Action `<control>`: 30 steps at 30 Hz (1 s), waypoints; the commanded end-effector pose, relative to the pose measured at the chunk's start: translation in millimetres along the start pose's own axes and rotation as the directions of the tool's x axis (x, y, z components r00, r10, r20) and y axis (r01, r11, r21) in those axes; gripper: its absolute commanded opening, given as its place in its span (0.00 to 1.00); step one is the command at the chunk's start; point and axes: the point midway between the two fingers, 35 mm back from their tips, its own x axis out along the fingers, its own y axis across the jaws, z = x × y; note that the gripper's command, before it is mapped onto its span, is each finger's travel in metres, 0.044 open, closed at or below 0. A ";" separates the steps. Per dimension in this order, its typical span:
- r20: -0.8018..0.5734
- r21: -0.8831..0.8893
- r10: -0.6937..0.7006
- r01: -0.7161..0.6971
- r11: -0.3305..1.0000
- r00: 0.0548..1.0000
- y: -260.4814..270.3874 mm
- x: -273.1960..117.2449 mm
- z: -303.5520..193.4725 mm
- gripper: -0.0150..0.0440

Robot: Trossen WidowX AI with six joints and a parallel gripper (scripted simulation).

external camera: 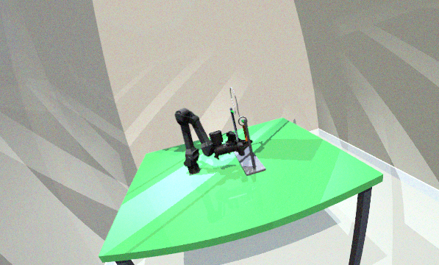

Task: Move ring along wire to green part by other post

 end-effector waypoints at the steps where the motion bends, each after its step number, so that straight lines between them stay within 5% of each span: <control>1: 0.003 0.002 -0.002 0.002 1.000 1.000 5.2 -0.7 1.1 0.00; 30: 0.004 0.149 0.003 -0.003 0.989 1.000 51.2 0.2 2.7 0.00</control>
